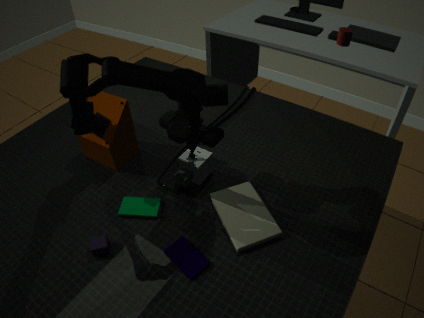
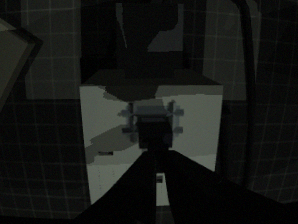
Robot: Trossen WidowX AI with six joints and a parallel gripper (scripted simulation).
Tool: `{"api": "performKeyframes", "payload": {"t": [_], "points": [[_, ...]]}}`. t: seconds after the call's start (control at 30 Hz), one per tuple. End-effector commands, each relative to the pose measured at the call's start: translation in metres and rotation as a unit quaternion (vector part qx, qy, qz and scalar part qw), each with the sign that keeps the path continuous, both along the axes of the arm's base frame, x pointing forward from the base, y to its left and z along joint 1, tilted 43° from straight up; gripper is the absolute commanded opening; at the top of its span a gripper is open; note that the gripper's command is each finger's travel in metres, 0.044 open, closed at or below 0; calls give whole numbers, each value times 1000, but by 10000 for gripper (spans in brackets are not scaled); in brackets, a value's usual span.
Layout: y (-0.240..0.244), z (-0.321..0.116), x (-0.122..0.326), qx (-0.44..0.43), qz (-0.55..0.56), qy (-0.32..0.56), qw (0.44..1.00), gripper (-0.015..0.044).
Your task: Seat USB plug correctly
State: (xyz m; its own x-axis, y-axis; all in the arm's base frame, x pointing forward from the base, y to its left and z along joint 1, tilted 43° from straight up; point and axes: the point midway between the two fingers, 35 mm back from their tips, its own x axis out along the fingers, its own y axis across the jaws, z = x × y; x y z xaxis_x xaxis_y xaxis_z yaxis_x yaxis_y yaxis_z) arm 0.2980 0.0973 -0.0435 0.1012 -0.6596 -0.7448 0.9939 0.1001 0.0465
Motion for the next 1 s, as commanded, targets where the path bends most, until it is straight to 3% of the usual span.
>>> {"api": "performKeyframes", "payload": {"t": [0.0, 0.97], "points": [[0, 0, 0, 0, 0, 0, 1000, 0], [12, 13, -2, 0, 0, 0, 1000, 0]]}}
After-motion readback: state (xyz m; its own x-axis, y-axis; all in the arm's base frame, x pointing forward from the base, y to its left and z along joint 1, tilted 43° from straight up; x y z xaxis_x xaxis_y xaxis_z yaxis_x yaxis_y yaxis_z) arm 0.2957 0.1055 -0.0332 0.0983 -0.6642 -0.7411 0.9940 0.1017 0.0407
